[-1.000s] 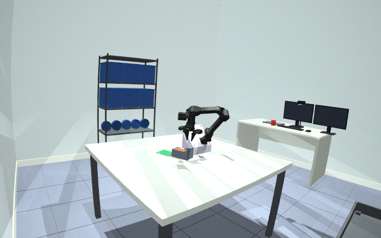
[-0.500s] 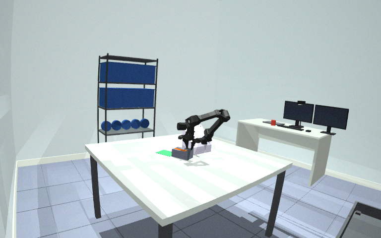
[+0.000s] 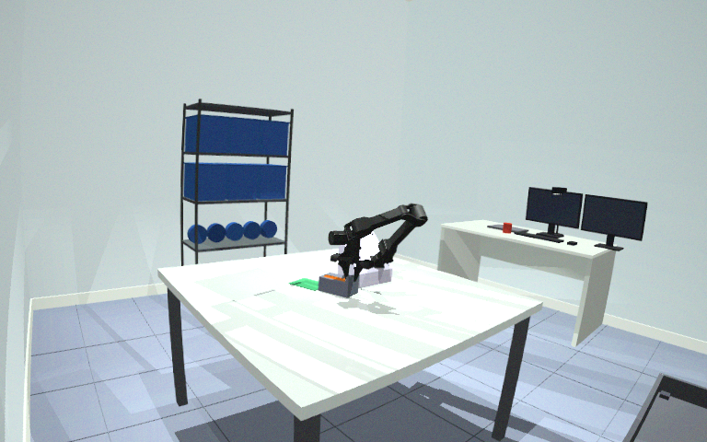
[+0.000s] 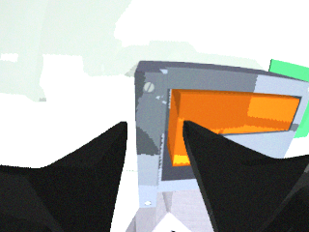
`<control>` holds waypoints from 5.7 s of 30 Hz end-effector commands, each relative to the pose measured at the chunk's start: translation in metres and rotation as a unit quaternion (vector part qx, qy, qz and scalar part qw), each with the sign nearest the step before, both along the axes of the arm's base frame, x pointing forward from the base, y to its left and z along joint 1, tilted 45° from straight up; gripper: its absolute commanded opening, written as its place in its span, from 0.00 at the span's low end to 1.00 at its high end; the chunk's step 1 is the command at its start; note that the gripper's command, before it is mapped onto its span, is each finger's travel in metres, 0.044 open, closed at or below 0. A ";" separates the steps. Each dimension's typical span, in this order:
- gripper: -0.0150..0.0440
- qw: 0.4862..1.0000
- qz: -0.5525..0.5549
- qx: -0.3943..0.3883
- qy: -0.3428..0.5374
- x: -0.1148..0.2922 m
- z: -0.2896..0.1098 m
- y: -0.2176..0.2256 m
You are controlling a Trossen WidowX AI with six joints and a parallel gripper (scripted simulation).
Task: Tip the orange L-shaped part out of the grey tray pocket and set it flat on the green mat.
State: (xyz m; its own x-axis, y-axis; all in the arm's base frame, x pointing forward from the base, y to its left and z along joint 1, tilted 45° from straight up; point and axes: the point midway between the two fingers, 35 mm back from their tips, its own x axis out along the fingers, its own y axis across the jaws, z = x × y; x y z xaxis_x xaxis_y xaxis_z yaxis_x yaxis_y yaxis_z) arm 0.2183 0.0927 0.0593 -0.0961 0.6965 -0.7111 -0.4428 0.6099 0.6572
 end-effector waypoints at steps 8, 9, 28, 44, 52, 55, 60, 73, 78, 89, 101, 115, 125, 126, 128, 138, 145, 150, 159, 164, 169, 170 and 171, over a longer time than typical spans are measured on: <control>0.56 1.000 0.000 0.003 0.005 -0.005 -0.014 0.014; 0.56 1.000 0.000 0.003 0.005 -0.005 -0.015 0.015; 0.56 1.000 0.000 0.003 0.005 -0.006 -0.021 0.021; 0.56 1.000 0.001 0.005 0.004 -0.007 -0.010 0.020; 0.56 1.000 0.000 0.002 0.005 -0.008 0.001 0.014; 0.56 1.000 -0.001 -0.002 0.005 0.000 0.015 -0.006; 0.56 1.000 0.000 0.001 0.006 0.006 0.055 -0.055; 0.56 1.000 -0.003 0.002 0.004 0.005 0.054 -0.054; 0.56 1.000 -0.003 0.002 0.004 0.005 0.054 -0.054; 0.56 1.000 -0.003 0.002 0.004 0.005 0.054 -0.054; 0.73 0.974 -0.160 -0.021 0.159 0.019 0.043 -0.066; 0.73 0.705 -0.502 -0.070 0.496 0.048 0.010 -0.098; 0.73 0.705 -0.502 -0.070 0.496 0.048 0.010 -0.098; 0.73 0.705 -0.502 -0.070 0.496 0.048 0.010 -0.098; 0.73 0.705 -0.502 -0.070 0.496 0.048 0.010 -0.098; 0.73 0.705 -0.502 -0.070 0.496 0.045 -0.012 -0.076; 0.73 0.705 -0.502 -0.070 0.496 0.045 -0.015 -0.074; 0.73 0.705 -0.502 -0.070 0.495 0.044 -0.021 -0.068; 0.73 0.705 -0.502 -0.070 0.495 0.043 -0.031 -0.058; 0.73 0.705 -0.502 -0.070 0.496 0.042 -0.037 -0.052; 0.73 0.705 -0.502 -0.069 0.496 0.041 -0.042 -0.046; 0.73 0.705 -0.502 -0.069 0.496 0.040 -0.043 -0.045; 0.73 0.705 -0.502 -0.069 0.496 0.040 -0.044 -0.044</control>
State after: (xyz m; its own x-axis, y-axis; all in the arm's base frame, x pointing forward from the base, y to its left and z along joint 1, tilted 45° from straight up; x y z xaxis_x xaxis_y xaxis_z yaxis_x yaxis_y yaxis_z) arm 0.2619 0.0427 0.0197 -0.0956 0.6937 -0.7139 0.8908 0.3797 0.2496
